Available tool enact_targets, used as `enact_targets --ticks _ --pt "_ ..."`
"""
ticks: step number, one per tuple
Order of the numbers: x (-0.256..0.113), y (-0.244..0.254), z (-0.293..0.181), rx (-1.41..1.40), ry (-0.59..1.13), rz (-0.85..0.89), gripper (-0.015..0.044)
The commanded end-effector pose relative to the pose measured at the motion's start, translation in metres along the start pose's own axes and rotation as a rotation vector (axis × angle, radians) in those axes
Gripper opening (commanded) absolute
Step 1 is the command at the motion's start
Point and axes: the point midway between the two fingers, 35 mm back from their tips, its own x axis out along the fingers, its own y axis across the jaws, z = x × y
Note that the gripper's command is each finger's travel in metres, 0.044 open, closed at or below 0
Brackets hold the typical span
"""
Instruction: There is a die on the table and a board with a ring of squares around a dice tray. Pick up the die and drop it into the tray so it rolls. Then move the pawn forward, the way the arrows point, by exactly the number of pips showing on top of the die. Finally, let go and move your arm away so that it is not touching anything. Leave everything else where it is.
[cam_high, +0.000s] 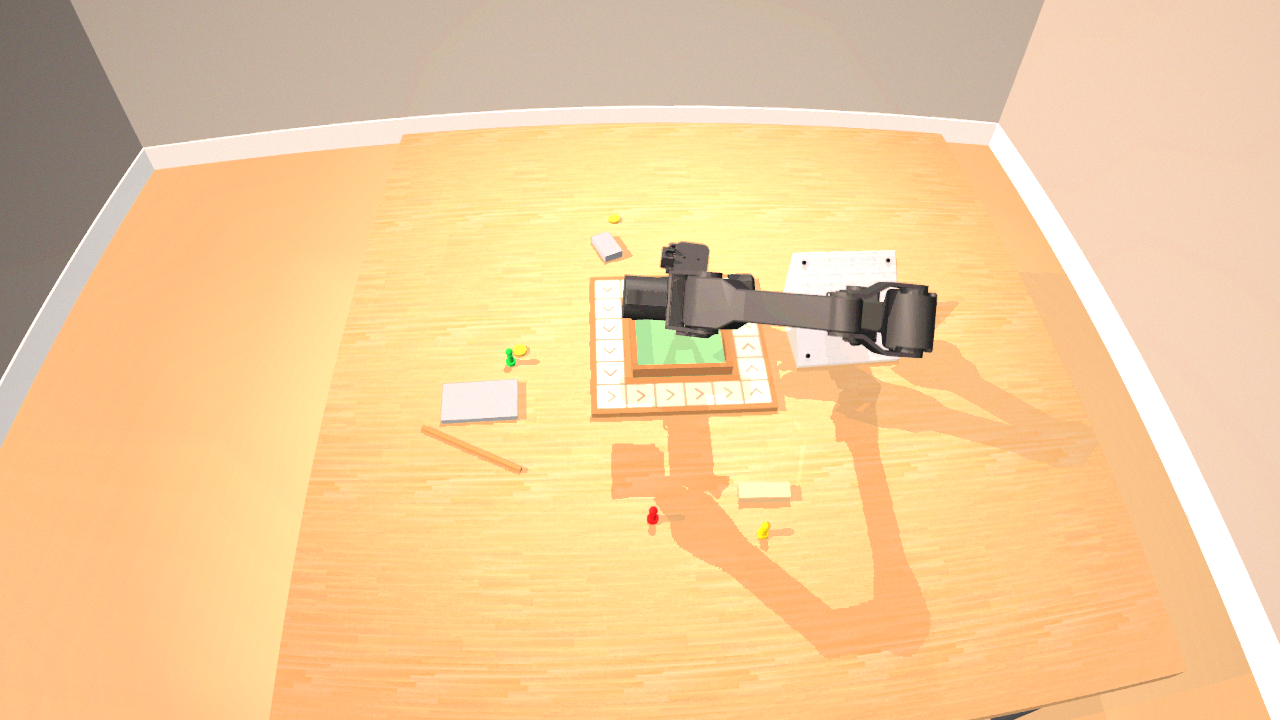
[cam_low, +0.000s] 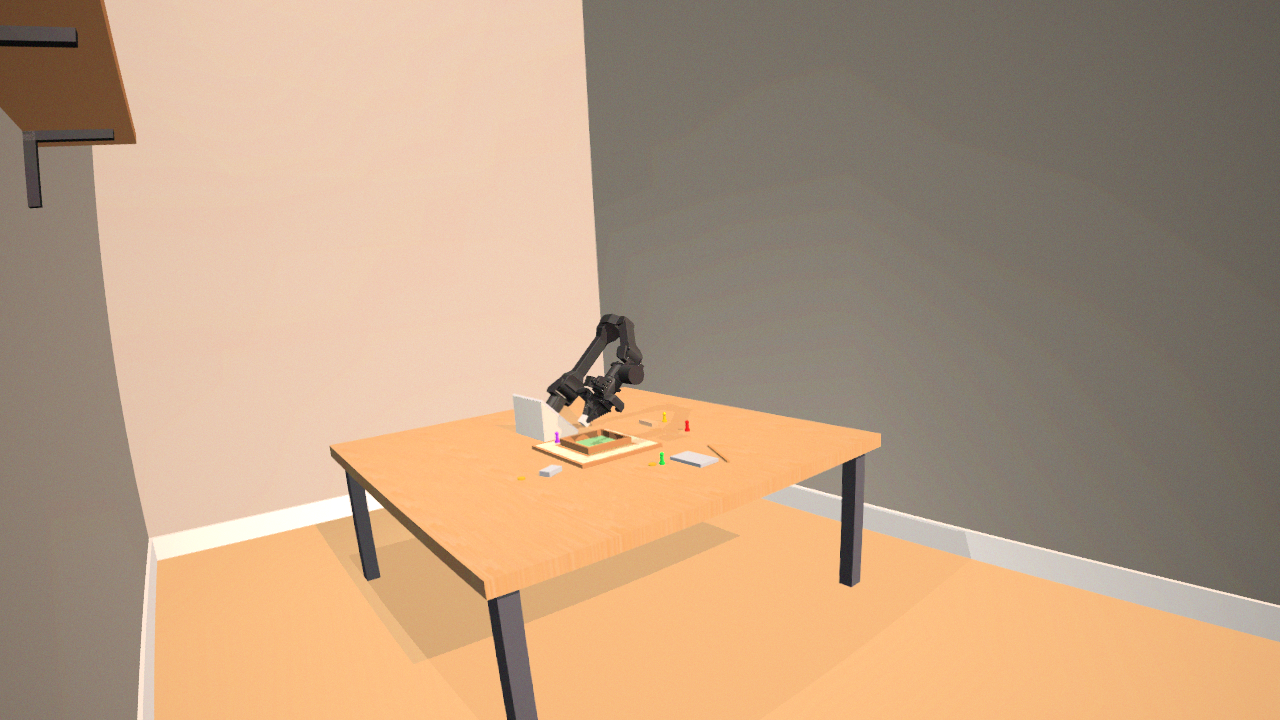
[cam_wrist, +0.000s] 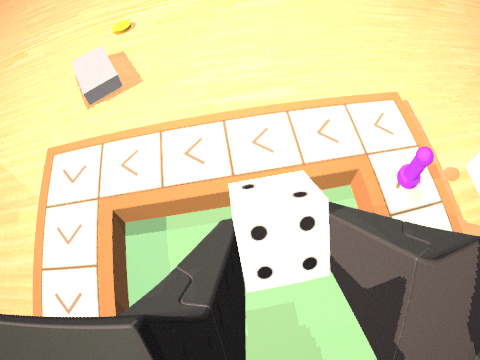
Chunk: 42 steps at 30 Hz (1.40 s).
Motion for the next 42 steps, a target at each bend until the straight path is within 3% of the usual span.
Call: enact_targets --ticks 1,6,21,29,33,37,39,42 --pt "-0.008 0.002 0.002 0.013 -0.037 0.013 0.0000" --pt "-0.042 0.009 0.004 0.013 -0.037 0.014 0.0000" --pt "-0.040 0.009 0.003 0.010 -0.031 0.021 0.0000" --pt "-0.040 0.009 0.003 0.010 -0.031 0.021 0.0210" --pt "-0.065 0.008 0.030 0.013 -0.038 0.014 0.0315" --pt "-0.066 0.007 0.032 0.010 -0.023 0.006 0.0420" --pt "-0.053 0.005 0.028 -0.014 0.109 -0.038 0.0440" --pt "-0.032 0.002 0.020 -0.035 0.440 -0.072 0.0440"
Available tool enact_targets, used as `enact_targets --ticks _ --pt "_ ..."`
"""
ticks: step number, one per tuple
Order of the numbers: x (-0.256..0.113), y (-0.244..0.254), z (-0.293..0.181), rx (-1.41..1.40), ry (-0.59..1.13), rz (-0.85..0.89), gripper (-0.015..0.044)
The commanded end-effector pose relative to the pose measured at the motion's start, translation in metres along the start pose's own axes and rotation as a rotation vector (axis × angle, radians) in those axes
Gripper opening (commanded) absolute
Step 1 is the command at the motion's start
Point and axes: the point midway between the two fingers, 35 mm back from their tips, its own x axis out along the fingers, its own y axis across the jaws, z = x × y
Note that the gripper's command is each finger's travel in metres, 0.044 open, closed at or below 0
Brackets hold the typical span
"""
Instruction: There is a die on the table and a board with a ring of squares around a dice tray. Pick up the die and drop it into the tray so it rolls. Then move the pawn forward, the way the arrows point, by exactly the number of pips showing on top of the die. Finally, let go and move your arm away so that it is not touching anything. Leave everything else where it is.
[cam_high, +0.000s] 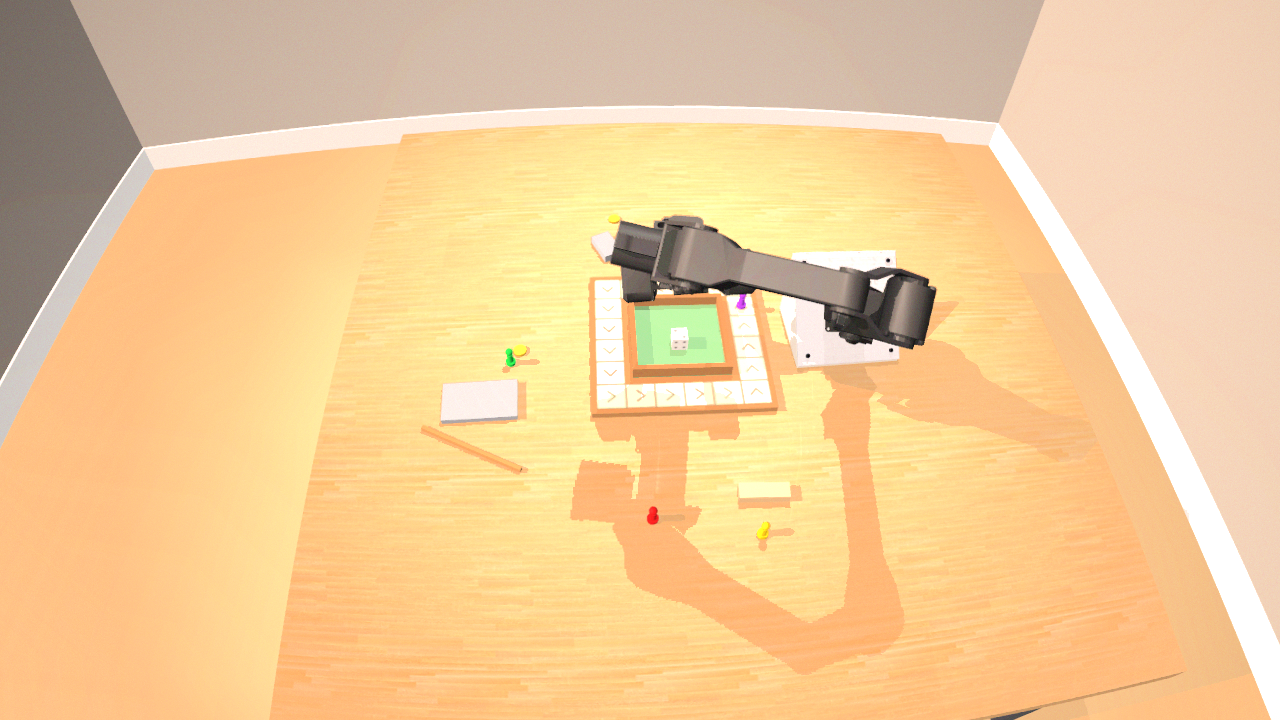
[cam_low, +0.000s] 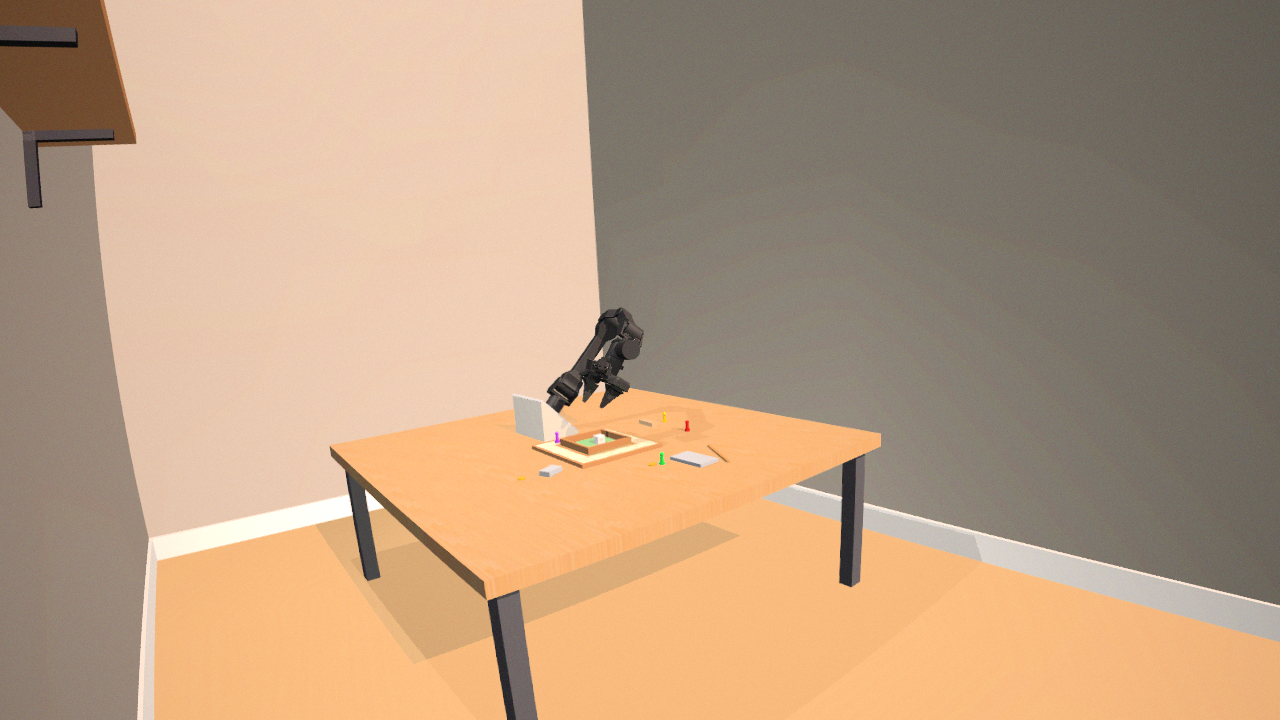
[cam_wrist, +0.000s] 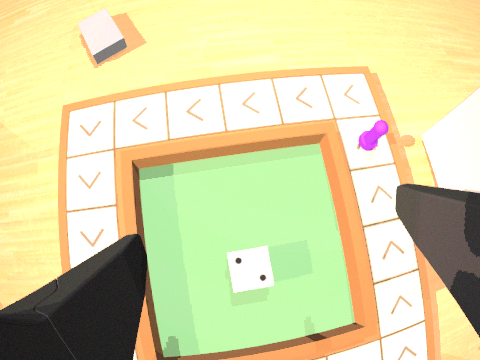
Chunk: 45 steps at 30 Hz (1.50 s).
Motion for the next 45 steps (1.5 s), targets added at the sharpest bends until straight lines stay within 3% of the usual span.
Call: enact_targets --ticks 1,4,9,18,35,45 --pt "0.022 -0.003 0.001 0.004 0.333 -0.015 0.0440" --pt "0.027 0.002 0.003 0.024 0.573 0.062 0.0440" --pt "0.031 -0.003 0.006 0.040 0.525 0.027 0.0440" --pt "0.052 -0.034 0.026 -0.547 0.507 0.194 0.0204" --pt "0.094 -0.109 0.039 -1.853 0.322 0.602 0.0200" --pt "0.095 -0.111 0.039 -1.915 0.306 0.622 0.0200"
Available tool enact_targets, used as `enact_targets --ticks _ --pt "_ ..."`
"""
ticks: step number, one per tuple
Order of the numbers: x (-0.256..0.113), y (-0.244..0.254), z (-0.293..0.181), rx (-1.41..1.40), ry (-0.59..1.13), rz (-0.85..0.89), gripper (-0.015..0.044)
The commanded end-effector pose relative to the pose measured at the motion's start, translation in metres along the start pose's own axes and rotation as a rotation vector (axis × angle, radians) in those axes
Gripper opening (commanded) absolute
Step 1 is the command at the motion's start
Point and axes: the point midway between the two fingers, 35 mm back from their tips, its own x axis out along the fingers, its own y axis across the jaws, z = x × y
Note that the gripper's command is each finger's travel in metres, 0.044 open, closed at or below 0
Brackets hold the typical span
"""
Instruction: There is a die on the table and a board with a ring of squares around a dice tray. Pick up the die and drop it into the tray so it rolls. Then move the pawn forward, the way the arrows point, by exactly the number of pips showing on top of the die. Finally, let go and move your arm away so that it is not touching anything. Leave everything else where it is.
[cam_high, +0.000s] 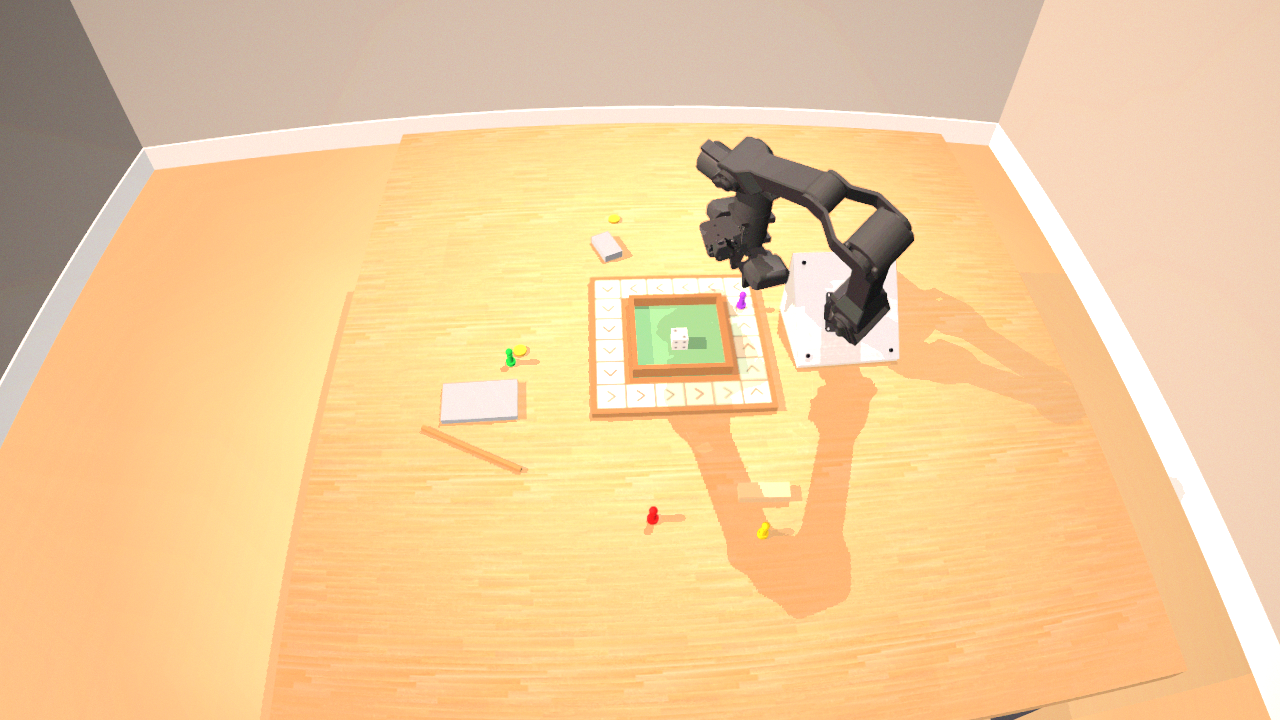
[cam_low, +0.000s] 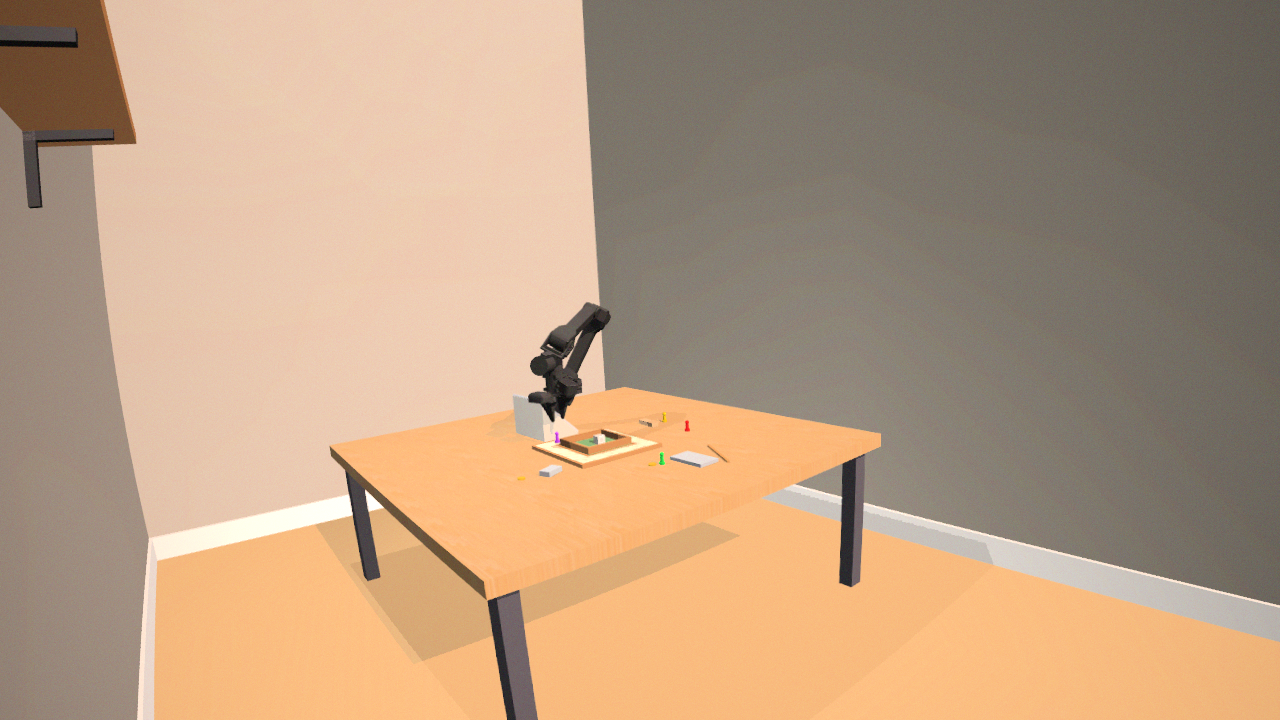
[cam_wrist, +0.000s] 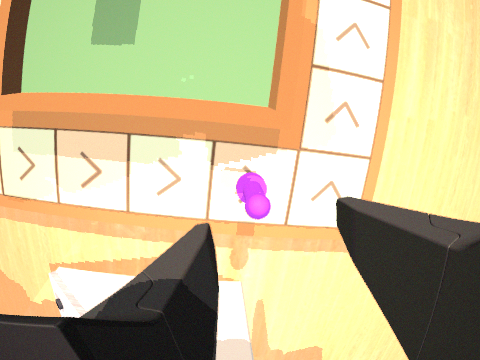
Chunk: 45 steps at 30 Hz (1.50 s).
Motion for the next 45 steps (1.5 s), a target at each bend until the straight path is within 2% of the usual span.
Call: enact_targets --ticks 1,8,11,42,45 --pt "0.006 0.002 -0.013 -0.162 0.008 0.012 0.0200" --pt "0.008 0.001 -0.012 -0.162 0.008 0.012 0.0200" --pt "0.020 0.002 -0.012 -0.162 0.008 0.013 0.0200" --pt "0.063 0.002 -0.012 -0.163 0.007 0.014 0.0200" --pt "0.063 0.002 -0.012 -0.163 0.007 0.014 0.0121"
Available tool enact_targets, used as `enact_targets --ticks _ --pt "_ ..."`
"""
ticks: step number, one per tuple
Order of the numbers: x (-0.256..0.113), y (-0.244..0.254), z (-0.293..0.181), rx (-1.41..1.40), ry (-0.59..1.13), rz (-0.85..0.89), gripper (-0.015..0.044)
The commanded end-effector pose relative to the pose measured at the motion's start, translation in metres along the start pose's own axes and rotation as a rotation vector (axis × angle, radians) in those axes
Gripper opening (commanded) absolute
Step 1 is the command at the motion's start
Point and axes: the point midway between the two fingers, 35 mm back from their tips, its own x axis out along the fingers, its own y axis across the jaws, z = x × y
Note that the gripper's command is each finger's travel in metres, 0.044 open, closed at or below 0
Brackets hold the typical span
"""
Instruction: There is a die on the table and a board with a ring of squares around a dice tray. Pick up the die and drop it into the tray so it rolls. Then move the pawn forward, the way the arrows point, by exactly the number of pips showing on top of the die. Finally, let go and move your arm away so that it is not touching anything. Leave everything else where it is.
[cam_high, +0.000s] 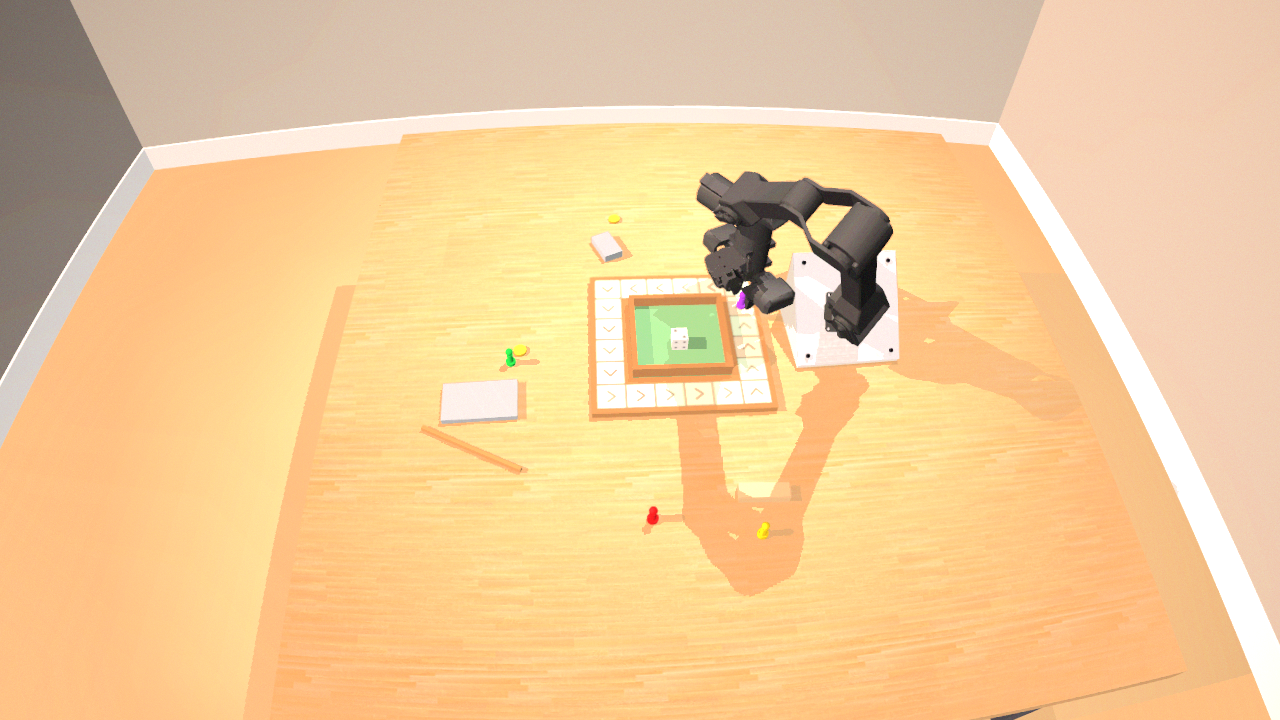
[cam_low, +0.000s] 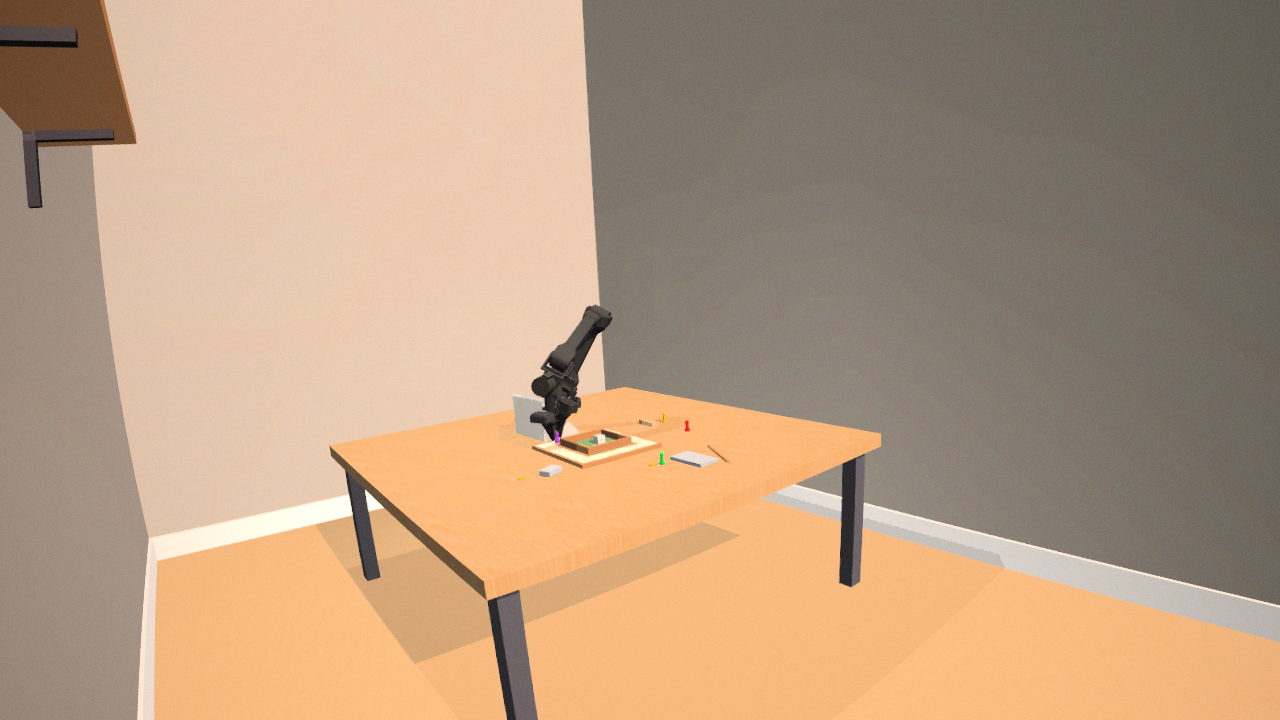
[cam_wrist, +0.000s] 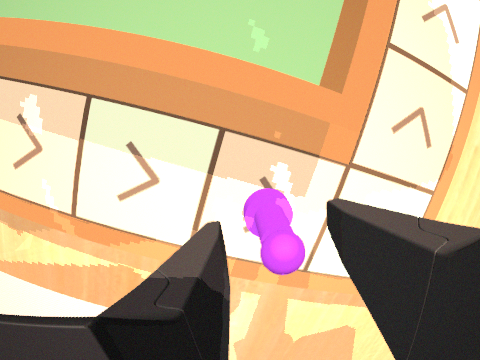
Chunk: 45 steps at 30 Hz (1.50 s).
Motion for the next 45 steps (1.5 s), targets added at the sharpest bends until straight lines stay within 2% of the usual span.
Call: enact_targets --ticks 1,2,12,16,36,40,45 --pt "0.002 0.001 0.000 0.006 -0.004 0.005 0.0095" --pt "0.002 0.001 0.000 0.006 -0.004 0.005 0.0069" --pt "0.002 0.001 0.000 0.006 -0.004 0.005 0.0002" --pt "-0.006 -0.001 0.001 0.006 -0.004 0.004 0.0000" --pt "-0.122 0.002 -0.003 0.008 0.000 0.002 0.0000" --pt "-0.125 0.002 -0.003 0.008 0.000 0.003 0.0000" --pt "-0.106 -0.018 0.004 0.008 -0.001 0.000 0.0000"
